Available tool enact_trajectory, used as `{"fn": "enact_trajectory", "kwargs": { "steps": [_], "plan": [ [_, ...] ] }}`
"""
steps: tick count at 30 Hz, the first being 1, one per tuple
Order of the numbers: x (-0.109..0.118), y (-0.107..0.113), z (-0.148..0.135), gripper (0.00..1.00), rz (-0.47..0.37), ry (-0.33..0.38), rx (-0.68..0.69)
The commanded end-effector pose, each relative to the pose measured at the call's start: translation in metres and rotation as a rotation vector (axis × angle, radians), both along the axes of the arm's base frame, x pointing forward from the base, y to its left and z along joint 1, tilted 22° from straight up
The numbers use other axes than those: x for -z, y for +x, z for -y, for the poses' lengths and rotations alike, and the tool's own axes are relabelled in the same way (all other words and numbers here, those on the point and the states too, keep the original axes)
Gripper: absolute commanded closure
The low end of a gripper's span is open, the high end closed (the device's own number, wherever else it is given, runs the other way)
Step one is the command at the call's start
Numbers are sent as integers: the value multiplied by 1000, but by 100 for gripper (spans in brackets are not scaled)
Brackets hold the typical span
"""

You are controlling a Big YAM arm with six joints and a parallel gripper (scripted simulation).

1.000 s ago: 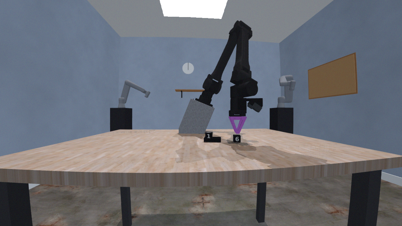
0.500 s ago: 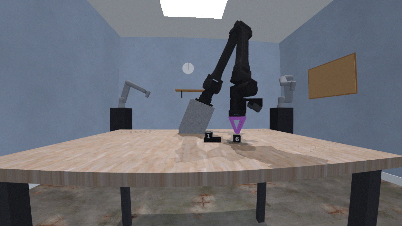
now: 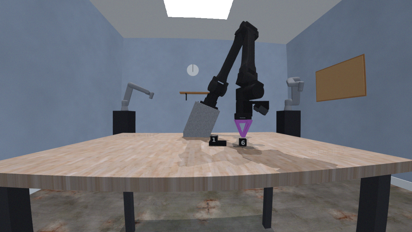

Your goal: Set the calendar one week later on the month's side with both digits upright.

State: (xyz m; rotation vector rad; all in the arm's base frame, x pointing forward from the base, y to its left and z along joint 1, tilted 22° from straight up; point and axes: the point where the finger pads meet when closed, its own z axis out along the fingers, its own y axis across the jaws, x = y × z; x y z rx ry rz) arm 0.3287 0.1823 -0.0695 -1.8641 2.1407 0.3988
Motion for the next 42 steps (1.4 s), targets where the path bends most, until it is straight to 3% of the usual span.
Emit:
{"fn": "enact_trajectory", "kwargs": {
  "steps": [1,24,42],
  "plan": [
    [-3,2,1,55,10,5,16],
    [22,2,-12,55,5,3,5],
    [23,8,-14,55,14,7,13]
  ]
}}
